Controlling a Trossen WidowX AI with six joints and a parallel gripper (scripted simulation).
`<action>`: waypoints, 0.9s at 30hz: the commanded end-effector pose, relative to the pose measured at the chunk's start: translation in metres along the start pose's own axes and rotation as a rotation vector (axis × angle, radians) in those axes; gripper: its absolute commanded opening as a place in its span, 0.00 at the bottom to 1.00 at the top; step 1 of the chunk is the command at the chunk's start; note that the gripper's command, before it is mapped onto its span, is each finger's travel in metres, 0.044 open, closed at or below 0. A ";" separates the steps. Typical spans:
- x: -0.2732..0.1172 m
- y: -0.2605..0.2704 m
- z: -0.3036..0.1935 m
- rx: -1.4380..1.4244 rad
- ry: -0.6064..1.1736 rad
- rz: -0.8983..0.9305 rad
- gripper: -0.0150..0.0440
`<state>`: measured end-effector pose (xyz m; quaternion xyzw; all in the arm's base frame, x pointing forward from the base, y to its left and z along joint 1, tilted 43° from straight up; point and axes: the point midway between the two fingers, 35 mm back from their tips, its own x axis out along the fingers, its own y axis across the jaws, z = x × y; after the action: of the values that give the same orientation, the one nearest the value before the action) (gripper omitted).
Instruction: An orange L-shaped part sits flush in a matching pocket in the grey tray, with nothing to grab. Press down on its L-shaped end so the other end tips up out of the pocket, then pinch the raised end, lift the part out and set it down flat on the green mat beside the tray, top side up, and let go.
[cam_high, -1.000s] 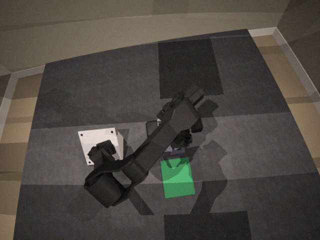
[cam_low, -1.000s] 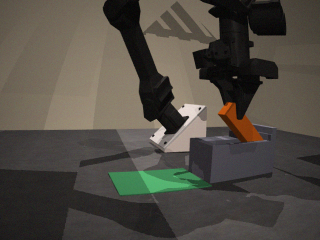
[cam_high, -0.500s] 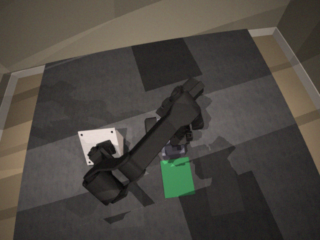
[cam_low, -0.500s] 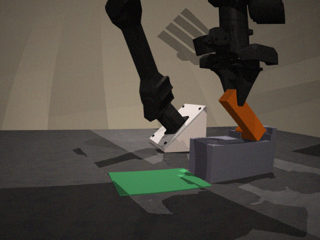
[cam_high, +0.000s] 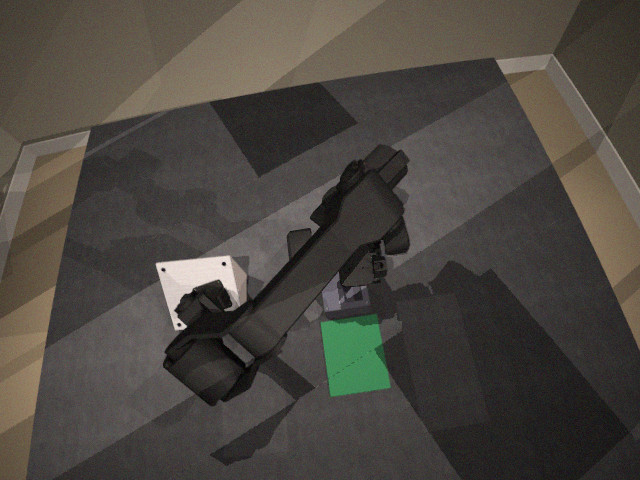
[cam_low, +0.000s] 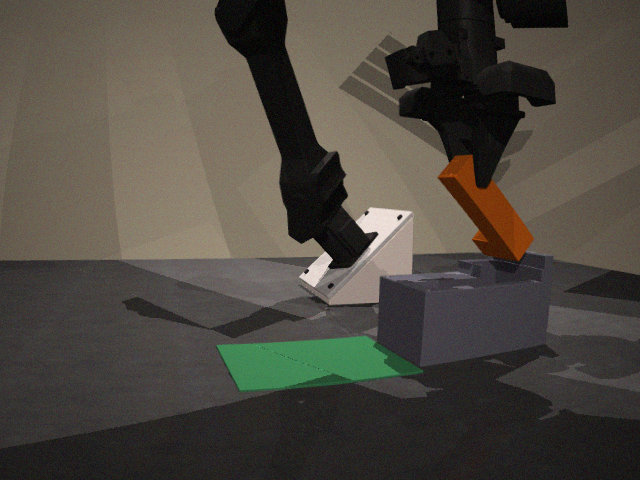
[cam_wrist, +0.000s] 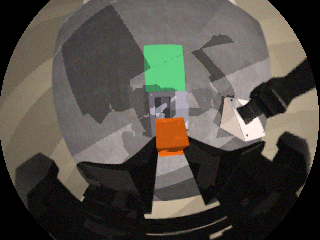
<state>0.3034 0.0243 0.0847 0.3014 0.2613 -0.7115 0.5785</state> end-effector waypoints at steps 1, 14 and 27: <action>-0.002 0.000 0.000 0.006 0.007 -0.003 0.25; -0.003 -0.002 0.032 0.006 0.005 -0.003 0.25; -0.002 -0.006 0.095 0.005 0.002 -0.004 0.25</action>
<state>0.2892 -0.0339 0.1444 0.3078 0.2604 -0.7121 0.5748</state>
